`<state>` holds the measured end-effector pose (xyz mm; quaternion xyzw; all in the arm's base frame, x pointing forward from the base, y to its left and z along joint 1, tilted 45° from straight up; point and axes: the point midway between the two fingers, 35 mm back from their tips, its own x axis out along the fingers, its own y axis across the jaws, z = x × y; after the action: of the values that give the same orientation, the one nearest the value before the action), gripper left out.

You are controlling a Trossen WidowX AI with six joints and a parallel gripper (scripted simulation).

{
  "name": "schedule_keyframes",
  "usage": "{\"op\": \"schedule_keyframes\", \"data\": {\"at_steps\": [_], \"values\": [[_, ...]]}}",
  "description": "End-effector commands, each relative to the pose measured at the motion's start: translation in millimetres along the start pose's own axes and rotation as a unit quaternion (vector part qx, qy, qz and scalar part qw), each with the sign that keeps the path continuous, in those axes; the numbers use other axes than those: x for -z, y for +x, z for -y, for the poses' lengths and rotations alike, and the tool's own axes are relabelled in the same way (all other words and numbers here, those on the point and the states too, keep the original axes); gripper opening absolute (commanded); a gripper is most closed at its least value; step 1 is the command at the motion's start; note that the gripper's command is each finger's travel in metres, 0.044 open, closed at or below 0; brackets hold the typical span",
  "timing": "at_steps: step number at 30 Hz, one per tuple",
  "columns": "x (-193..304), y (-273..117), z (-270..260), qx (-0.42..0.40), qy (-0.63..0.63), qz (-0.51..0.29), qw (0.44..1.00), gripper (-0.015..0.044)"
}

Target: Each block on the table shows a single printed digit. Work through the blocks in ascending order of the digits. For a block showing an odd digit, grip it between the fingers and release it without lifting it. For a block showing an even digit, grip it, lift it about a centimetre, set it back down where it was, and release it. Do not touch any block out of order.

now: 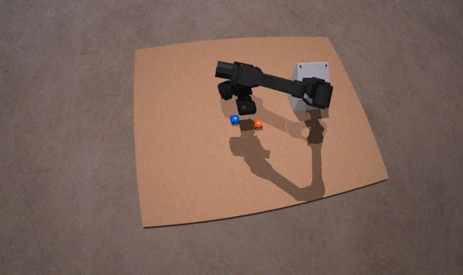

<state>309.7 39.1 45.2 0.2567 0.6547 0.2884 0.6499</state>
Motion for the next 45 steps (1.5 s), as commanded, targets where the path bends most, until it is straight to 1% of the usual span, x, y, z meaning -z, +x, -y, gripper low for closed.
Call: {"op": "schedule_keyframes", "data": {"at_steps": [1,5,7,11,16,22,24,27,28,32,33,45], "values": [[0.1,-3.6,-0.3,0.002,-0.003,0.0,1.0,0.012],[0.1,-3.6,-0.3,0.002,-0.003,0.0,1.0,0.012],[2.2,-4.5,12.4,0.005,-0.003,0.001,1.0,0.012],[25.2,-8.2,84.4,0.014,-0.001,0.001,1.0,0.012],[65.4,-6.2,146.8,0.008,-0.002,-0.001,1.0,0.012],[70.5,-5.5,152.5,0.007,-0.003,-0.001,1.0,0.012],[68.9,8.5,153.6,0.007,-0.003,-0.001,1.0,0.0173],[69.1,63.2,153.4,0.006,-0.003,0.0,1.0,0.0251],[70.2,72.9,152.7,0.005,-0.003,0.0,1.0,0.0278],[70.7,76.1,152.4,0.005,-0.003,0.0,1.0,0.0383],[70.7,76.1,152.4,0.005,-0.003,0.0,1.0,0.04],[70.6,93.1,152.6,0.005,-0.002,-0.001,1.0,0.04]]}}
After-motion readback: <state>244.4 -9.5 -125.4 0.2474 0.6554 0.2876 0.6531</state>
